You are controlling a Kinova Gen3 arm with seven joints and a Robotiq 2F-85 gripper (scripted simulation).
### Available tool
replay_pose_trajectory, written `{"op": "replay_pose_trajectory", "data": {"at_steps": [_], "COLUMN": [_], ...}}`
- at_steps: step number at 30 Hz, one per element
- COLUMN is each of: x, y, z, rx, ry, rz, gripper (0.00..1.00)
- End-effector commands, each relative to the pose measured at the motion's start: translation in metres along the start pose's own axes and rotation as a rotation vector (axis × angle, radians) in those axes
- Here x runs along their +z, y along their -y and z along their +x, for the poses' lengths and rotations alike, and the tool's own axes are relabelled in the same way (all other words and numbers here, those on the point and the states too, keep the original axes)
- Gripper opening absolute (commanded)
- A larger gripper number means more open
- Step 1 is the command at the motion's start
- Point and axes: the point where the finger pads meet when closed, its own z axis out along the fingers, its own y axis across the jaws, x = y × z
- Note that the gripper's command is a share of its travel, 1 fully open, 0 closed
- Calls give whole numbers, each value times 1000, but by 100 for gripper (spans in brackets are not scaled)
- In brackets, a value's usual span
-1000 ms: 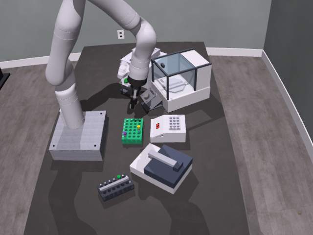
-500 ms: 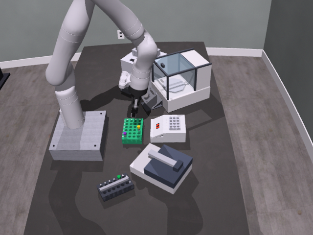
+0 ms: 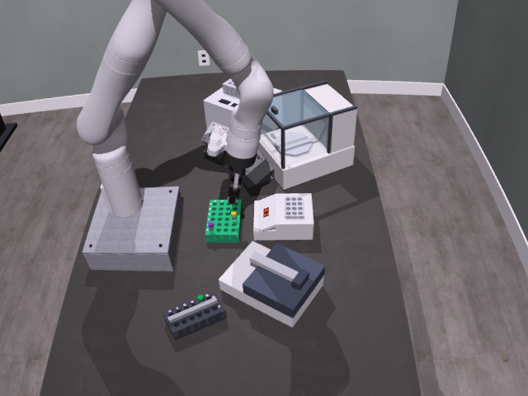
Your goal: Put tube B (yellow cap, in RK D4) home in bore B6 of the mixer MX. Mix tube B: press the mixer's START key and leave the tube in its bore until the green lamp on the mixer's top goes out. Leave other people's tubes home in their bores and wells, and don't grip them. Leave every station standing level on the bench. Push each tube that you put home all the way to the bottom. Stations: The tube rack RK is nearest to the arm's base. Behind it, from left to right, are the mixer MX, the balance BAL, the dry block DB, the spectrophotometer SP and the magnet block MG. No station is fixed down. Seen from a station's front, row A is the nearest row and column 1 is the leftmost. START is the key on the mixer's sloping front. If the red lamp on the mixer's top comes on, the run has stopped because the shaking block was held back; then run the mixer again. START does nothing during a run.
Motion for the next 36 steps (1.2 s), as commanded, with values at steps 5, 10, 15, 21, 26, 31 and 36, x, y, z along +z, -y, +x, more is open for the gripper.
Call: {"op": "replay_pose_trajectory", "data": {"at_steps": [5,10,15,21,26,31,36], "x": [0,0,6,11,18,24,28], "y": [0,0,0,0,0,0,0], "z": [0,0,-2,-3,-4,-6,-7], "rx": [0,0,0,0,0,0,0], "ry": [1,1,1,1,1,1,1], "rz": [0,0,0,0,0,0,0], "gripper": [42,42,42,42,42,42,42]}}
